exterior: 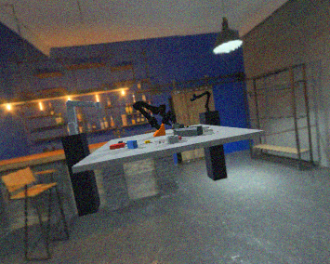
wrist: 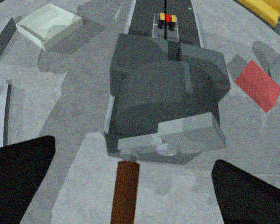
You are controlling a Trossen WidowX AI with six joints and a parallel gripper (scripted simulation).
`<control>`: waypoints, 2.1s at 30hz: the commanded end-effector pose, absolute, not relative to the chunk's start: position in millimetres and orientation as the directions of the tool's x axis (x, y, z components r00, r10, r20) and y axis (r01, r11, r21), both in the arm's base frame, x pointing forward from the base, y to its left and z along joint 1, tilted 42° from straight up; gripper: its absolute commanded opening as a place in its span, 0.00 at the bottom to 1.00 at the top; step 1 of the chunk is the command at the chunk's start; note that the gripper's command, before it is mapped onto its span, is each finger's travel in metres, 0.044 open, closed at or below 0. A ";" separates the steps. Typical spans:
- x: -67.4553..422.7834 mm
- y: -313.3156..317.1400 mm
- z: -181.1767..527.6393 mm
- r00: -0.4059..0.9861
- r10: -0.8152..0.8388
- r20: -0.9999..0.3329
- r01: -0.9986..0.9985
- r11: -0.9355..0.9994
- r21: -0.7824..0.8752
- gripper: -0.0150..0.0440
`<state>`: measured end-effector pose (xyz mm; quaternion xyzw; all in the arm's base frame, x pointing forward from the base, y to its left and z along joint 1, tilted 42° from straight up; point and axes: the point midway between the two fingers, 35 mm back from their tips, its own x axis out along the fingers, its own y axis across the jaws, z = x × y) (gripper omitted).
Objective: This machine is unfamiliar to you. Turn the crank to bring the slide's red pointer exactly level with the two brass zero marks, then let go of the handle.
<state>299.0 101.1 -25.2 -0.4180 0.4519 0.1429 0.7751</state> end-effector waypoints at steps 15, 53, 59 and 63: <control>298.0 82.6 -49.0 0.543 -0.158 -0.825 -0.608 0.603 -0.516 1.00; 294.7 57.7 -74.4 0.544 -0.160 -0.824 -0.608 0.602 -0.518 0.42; 294.7 57.7 -74.4 0.544 -0.160 -0.824 -0.608 0.602 -0.518 0.25; 295.2 58.7 -73.9 0.544 -0.160 -0.824 -0.608 0.602 -0.518 0.25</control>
